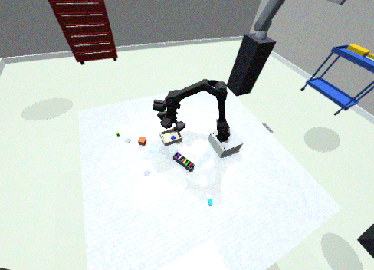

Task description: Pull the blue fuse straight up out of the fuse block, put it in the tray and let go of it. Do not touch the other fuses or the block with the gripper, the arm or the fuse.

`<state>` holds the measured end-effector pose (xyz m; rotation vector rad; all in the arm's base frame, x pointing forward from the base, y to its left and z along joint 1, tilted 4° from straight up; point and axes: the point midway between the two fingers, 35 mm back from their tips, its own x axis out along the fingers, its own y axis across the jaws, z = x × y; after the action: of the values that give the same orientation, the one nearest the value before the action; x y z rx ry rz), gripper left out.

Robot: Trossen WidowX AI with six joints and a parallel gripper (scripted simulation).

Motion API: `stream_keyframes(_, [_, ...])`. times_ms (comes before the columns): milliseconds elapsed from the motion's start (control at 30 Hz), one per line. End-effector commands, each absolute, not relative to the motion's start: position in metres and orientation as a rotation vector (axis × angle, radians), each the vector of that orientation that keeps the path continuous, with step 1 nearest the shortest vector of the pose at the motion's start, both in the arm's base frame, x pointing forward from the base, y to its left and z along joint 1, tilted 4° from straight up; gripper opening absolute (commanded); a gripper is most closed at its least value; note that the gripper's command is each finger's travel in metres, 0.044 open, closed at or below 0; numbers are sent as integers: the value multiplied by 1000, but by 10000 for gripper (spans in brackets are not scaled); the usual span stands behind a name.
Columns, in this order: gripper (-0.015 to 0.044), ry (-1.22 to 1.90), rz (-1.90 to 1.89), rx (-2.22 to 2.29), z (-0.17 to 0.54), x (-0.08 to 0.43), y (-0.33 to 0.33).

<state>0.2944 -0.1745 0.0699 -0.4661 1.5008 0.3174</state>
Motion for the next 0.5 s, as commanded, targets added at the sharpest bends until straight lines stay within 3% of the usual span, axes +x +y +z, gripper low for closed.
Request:
stream_keyframes(0, [330,1502,327,-461,72,293,-173])
stream_keyframes(467, [330,1507,323,-462,70,293,-174])
